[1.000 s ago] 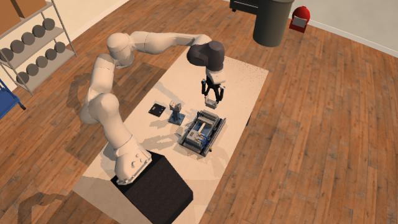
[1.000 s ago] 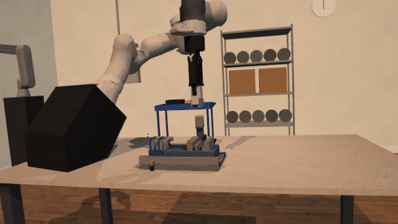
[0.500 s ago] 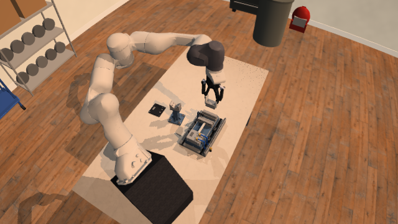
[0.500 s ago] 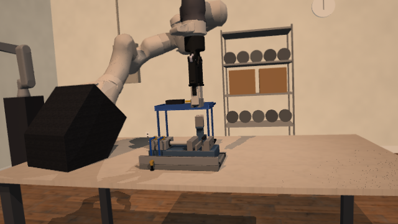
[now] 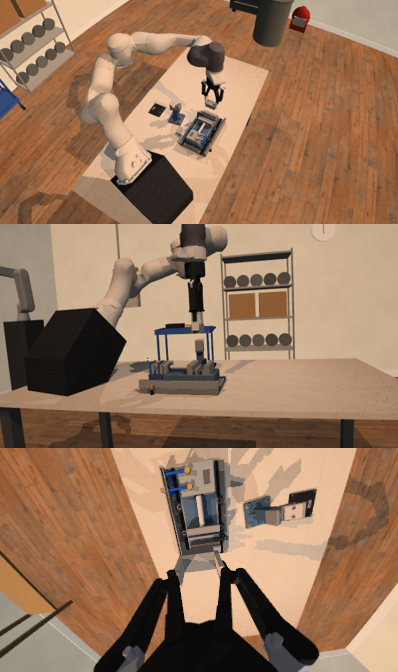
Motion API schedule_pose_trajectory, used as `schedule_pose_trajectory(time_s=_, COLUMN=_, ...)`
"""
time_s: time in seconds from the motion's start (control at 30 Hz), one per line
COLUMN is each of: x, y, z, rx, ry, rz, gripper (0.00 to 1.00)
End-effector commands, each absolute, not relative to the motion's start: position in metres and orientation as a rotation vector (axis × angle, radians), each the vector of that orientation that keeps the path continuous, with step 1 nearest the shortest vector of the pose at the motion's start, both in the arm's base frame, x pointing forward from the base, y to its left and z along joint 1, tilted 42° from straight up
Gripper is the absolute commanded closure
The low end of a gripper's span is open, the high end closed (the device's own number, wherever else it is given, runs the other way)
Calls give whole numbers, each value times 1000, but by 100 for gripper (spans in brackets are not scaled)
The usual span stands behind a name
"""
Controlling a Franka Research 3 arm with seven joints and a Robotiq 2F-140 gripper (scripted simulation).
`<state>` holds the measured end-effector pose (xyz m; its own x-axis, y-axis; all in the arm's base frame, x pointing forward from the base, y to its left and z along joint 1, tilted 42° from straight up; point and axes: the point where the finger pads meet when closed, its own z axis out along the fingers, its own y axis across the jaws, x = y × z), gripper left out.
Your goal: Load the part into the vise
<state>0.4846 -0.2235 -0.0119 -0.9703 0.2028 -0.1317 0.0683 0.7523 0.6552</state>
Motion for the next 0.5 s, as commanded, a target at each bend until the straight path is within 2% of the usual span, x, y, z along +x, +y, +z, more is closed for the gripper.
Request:
schedule_pose_trajectory(time_s=0.0, x=487, y=-221, z=-16, rx=225, ry=2755, rz=1014, gripper=100)
schedule_pose_trajectory(time_s=0.47, x=492, y=-209, z=-31, rx=225, ry=2755, rz=1014, gripper=100)
